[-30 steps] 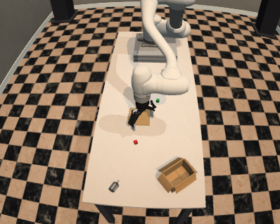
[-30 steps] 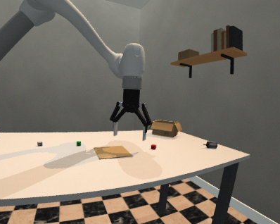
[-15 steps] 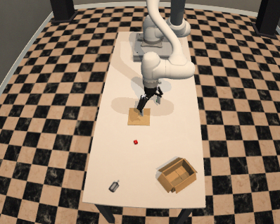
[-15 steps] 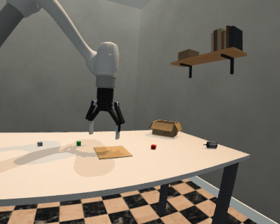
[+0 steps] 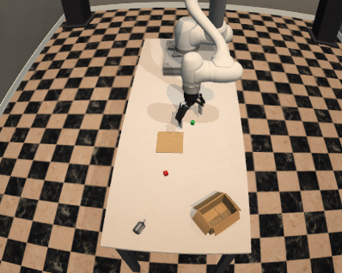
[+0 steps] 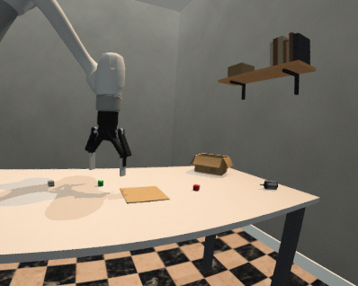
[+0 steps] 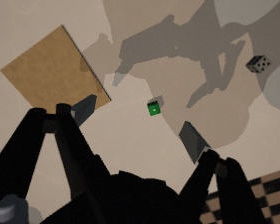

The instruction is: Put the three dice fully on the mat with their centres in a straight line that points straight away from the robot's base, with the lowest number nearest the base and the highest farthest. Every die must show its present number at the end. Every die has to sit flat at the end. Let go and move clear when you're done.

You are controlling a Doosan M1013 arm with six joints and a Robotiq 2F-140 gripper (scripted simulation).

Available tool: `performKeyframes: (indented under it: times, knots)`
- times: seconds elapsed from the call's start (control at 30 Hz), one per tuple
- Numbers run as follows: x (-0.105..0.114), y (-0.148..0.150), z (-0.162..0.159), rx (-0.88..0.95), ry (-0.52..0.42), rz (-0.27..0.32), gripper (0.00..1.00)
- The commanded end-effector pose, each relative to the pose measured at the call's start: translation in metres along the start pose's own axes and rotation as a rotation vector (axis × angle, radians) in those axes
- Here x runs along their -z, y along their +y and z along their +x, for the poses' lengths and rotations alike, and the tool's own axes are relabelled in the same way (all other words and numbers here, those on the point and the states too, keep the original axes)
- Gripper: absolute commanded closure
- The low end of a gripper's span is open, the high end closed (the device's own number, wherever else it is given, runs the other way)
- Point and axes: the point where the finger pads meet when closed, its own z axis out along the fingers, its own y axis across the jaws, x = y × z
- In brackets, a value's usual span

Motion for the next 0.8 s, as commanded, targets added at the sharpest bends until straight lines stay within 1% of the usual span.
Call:
performKeyframes:
  times: [0.0, 0.17, 0.77]
  knots:
    - [0.001, 0.01, 0.004, 0.0, -0.001, 0.001, 0.0]
    - [0.001, 0.021, 0.009, 0.0, -0.001, 0.001, 0.0]
    - [0.001, 0.024, 0.011, 0.0, -0.001, 0.001, 0.0]
